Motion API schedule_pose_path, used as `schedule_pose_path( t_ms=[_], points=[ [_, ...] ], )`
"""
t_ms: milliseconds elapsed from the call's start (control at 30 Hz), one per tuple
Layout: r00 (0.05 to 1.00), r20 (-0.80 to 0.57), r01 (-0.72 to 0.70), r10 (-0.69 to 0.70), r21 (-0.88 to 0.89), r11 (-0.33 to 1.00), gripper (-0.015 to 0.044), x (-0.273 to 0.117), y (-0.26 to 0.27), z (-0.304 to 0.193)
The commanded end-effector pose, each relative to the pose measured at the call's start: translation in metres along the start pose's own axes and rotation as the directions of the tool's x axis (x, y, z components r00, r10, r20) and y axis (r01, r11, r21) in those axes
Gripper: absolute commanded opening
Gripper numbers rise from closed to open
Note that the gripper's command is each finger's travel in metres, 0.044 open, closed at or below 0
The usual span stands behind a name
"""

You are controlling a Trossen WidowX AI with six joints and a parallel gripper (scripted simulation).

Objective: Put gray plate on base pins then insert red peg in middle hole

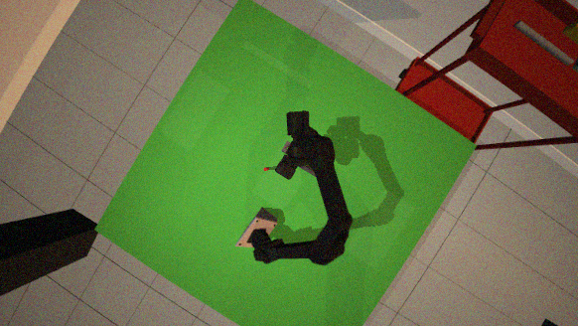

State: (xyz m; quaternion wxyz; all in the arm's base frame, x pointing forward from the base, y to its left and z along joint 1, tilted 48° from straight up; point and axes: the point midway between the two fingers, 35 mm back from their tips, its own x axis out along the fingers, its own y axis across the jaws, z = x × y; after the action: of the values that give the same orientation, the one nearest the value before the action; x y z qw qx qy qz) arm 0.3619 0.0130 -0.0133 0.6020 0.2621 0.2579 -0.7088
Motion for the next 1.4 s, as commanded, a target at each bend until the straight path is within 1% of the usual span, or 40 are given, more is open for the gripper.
schedule_pose_path(
  t_ms=[0,1100,1367],
  points=[
    [1.0,-0.003,-0.012,0.012,0.0,1.0,0.0,0.004,0.003,0.015],
    [1.0,0.019,-0.008,0.008,-0.002,1.0,0.0,0.057,-0.001,0.106],
    [1.0,0.02,-0.007,0.007,-0.002,1.0,0.0,0.058,-0.001,0.108]
  ],
)
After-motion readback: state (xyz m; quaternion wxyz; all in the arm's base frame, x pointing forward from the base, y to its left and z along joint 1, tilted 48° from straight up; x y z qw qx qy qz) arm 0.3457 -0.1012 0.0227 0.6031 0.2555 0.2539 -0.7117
